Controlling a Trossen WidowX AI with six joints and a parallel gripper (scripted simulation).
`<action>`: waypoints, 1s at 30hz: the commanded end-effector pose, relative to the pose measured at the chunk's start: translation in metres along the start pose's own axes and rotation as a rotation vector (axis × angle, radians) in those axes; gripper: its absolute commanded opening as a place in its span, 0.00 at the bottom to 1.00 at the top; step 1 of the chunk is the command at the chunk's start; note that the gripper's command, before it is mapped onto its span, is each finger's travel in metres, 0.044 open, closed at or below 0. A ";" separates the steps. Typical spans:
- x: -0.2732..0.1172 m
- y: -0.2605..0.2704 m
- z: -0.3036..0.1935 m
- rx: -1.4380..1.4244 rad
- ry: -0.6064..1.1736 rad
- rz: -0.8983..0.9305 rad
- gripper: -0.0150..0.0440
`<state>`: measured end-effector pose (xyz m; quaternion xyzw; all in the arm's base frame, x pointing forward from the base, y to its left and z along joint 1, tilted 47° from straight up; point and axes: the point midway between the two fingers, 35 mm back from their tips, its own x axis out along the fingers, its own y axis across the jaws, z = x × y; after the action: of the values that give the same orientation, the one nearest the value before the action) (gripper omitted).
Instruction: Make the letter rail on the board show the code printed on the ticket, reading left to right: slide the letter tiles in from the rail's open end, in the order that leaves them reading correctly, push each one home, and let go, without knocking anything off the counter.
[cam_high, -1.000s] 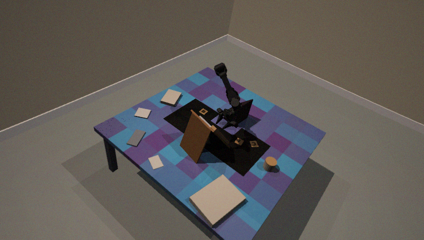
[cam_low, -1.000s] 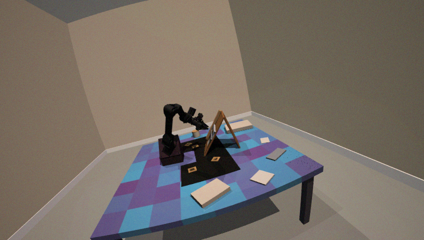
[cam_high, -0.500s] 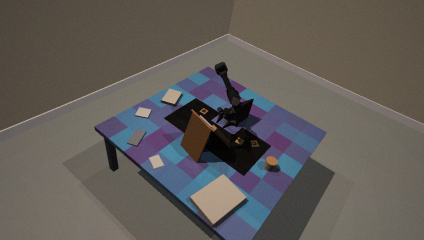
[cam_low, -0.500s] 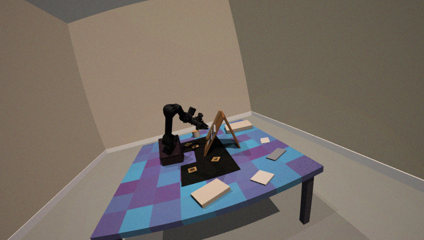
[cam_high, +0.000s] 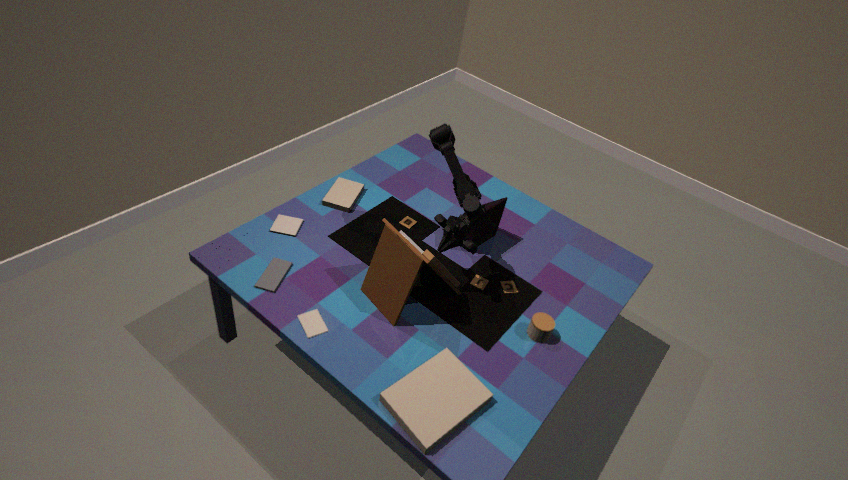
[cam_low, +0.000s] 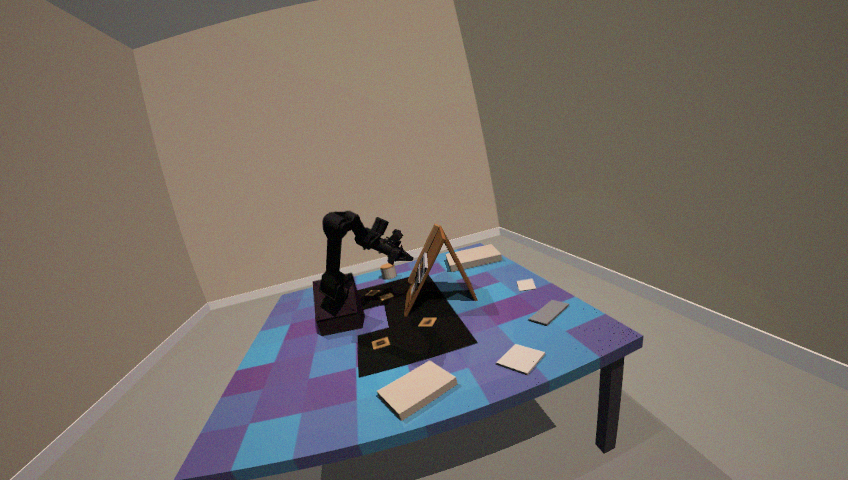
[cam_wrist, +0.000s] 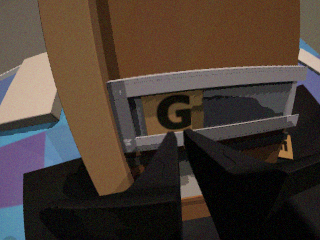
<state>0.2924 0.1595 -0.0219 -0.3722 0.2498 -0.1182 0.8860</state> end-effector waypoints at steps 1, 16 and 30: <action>0.000 0.000 0.000 0.000 0.000 0.000 0.25; 0.023 0.009 0.013 -0.020 0.313 0.064 0.25; 0.019 -0.040 0.024 0.013 0.692 -0.002 0.25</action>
<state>0.3218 0.1546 -0.0175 -0.3427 0.4382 -0.1700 0.8134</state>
